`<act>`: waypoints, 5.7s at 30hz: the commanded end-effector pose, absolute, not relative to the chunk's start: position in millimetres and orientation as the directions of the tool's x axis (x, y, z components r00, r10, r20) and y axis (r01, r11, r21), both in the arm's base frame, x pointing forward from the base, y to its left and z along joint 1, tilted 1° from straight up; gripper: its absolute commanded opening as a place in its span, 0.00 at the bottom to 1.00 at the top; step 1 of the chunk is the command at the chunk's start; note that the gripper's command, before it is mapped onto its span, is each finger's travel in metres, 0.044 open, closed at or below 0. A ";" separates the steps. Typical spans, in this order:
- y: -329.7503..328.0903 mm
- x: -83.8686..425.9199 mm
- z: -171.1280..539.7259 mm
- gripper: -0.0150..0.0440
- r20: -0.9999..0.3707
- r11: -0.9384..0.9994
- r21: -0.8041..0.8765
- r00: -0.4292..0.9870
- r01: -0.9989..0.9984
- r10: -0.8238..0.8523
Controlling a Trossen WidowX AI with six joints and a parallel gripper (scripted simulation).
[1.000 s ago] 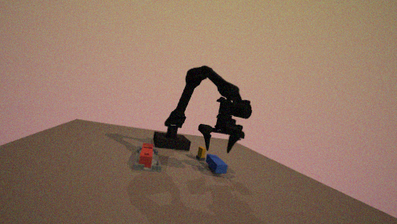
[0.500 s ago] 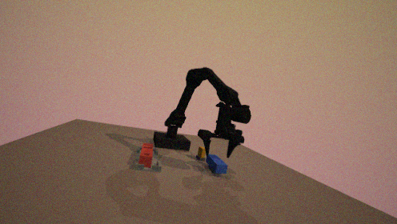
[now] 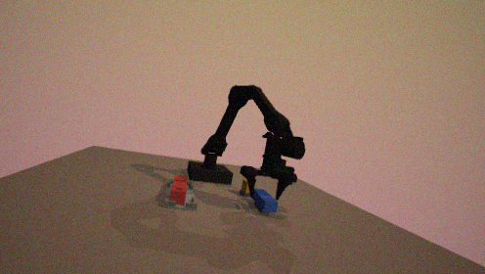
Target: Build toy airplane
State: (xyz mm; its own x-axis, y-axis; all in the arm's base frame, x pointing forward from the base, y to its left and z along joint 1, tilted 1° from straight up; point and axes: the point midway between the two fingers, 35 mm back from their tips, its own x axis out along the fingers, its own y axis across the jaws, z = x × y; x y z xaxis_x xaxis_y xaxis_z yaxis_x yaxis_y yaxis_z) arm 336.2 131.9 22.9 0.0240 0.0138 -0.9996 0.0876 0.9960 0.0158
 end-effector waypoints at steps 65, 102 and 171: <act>130.9 333.9 128.5 0.25 -1.000 0.996 0.013 0.011 0.090 0.012; 31.9 331.6 122.9 0.25 -1.000 0.936 -0.002 0.012 -0.352 0.003; -143.9 233.5 87.4 0.39 -1.000 0.098 -0.003 0.002 -0.995 -0.012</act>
